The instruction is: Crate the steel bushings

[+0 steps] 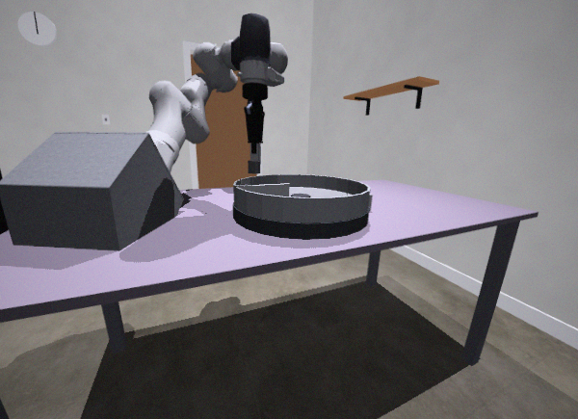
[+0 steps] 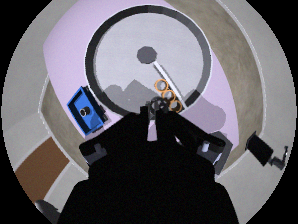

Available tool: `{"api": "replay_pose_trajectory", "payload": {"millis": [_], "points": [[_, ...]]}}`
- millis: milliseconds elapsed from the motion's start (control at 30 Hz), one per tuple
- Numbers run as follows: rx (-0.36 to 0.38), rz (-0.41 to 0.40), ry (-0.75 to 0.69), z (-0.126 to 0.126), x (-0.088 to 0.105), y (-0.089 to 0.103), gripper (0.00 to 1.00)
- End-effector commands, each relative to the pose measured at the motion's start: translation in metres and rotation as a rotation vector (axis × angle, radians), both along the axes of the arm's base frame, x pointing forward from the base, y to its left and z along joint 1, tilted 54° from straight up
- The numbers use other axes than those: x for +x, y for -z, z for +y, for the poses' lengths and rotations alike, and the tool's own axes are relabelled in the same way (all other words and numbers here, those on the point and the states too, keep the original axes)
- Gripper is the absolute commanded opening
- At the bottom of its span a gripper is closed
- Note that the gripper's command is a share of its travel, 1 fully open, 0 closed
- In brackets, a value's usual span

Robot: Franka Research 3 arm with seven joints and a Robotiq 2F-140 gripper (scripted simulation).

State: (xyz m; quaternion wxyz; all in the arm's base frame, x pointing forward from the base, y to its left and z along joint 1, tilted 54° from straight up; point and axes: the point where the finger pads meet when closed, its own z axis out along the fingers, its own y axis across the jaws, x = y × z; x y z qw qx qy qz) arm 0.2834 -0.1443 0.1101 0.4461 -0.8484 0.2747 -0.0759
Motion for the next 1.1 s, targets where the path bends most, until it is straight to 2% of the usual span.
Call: {"api": "replay_pose_trajectory", "payload": {"millis": [0,367,467,667,867,933,1067], "points": [[0.000,0.003,0.002,-0.002,-0.001,-0.001,0.00],[0.000,0.003,0.002,0.009,0.002,-0.016,0.00],[0.000,0.003,0.002,0.017,0.004,-0.027,0.00],[0.000,0.003,0.002,0.042,0.010,-0.061,0.00],[0.000,0.003,0.002,0.076,0.019,-0.108,0.00],[0.000,0.003,0.002,0.076,0.019,-0.108,0.00],[0.000,0.003,0.002,0.103,0.026,-0.144,0.00]]}}
